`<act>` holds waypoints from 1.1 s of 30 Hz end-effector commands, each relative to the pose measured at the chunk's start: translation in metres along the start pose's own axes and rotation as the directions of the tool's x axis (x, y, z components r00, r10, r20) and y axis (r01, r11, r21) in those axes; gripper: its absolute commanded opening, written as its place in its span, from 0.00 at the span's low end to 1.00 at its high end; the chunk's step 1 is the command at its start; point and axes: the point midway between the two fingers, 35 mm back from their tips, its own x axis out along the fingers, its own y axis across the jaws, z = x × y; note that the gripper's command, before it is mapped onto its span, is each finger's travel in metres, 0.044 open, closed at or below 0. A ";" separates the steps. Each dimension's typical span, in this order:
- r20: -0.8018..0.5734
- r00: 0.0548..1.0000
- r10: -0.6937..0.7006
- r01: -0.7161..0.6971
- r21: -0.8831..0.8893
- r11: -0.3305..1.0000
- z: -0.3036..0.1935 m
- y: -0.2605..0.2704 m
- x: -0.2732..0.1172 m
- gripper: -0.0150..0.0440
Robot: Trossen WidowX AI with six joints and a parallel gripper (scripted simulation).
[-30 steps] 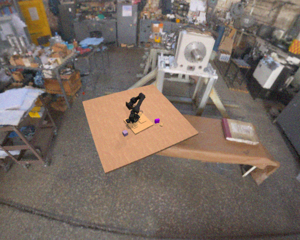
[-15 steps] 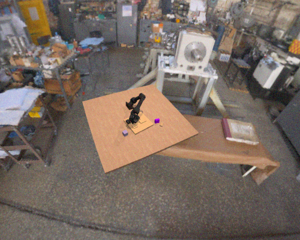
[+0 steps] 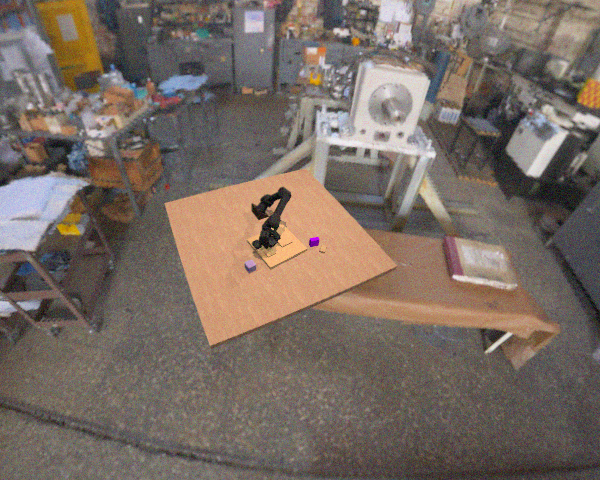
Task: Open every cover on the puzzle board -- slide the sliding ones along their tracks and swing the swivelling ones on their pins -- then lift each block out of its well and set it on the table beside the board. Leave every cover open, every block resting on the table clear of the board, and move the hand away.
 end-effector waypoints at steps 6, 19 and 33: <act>0.002 1.000 0.006 -0.006 0.006 1.000 0.010 -0.001 0.000 0.25; 0.003 1.000 0.005 -0.005 0.006 1.000 0.023 -0.002 0.000 0.25; 0.003 1.000 0.005 -0.005 0.005 1.000 0.037 -0.002 -0.001 0.25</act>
